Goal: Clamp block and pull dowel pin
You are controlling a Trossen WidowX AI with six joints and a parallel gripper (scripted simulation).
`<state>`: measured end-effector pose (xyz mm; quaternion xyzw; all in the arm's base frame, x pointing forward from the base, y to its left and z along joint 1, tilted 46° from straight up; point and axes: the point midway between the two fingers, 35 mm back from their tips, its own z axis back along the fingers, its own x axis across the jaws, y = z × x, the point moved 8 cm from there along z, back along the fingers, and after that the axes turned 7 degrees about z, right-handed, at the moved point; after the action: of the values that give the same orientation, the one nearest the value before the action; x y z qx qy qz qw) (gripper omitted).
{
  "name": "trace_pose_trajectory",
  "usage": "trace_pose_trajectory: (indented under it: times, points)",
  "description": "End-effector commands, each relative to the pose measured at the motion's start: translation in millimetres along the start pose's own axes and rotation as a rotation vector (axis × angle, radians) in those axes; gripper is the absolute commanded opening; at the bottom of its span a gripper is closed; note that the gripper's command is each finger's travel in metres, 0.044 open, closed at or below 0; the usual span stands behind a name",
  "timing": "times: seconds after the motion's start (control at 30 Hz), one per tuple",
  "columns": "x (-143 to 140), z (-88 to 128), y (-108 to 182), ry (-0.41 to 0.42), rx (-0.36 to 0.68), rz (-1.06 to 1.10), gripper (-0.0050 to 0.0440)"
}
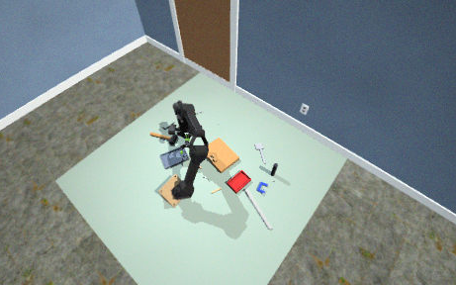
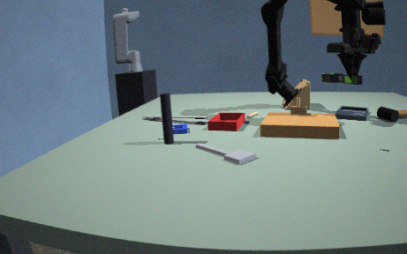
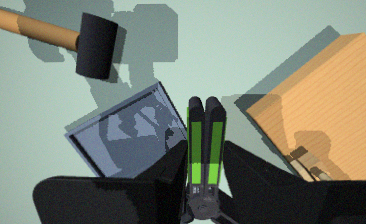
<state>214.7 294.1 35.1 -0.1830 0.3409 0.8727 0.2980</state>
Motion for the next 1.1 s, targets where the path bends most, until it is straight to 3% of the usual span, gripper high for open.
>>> trace_pose_trajectory:
  times: [0.0,1.07]
  points:
    - [-3,1,-2,0.000,-0.002,0.021,0.0000]
    - [-16,0,-8,0.001,-0.001,0.212,0.0000]
